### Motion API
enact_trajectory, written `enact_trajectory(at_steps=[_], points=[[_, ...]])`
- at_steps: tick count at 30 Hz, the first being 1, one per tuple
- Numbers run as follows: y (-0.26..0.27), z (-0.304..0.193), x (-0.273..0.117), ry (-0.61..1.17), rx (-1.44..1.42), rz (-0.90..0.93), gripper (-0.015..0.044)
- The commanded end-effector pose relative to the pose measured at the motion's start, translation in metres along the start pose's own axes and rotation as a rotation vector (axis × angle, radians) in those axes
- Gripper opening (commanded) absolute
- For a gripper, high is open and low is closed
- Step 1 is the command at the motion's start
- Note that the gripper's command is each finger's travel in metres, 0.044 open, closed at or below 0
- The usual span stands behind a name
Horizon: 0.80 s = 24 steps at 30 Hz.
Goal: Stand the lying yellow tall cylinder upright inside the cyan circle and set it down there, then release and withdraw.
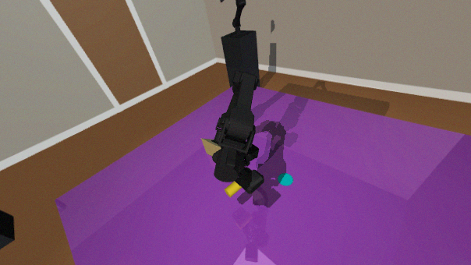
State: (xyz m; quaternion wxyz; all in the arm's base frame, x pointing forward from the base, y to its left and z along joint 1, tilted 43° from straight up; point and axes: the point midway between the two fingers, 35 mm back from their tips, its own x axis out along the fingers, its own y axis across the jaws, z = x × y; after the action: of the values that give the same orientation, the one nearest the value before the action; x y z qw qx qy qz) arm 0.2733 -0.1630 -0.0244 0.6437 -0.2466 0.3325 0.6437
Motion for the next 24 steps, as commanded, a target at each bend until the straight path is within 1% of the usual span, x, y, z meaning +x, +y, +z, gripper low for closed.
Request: enact_trajectory(at_steps=[1, 24], points=[[-0.006, 0.010, -0.006, 0.009, 0.076, -0.011, 0.0105], [-0.028, 0.062, -0.015, 0.009, 0.633, -0.018, 0.0105]])
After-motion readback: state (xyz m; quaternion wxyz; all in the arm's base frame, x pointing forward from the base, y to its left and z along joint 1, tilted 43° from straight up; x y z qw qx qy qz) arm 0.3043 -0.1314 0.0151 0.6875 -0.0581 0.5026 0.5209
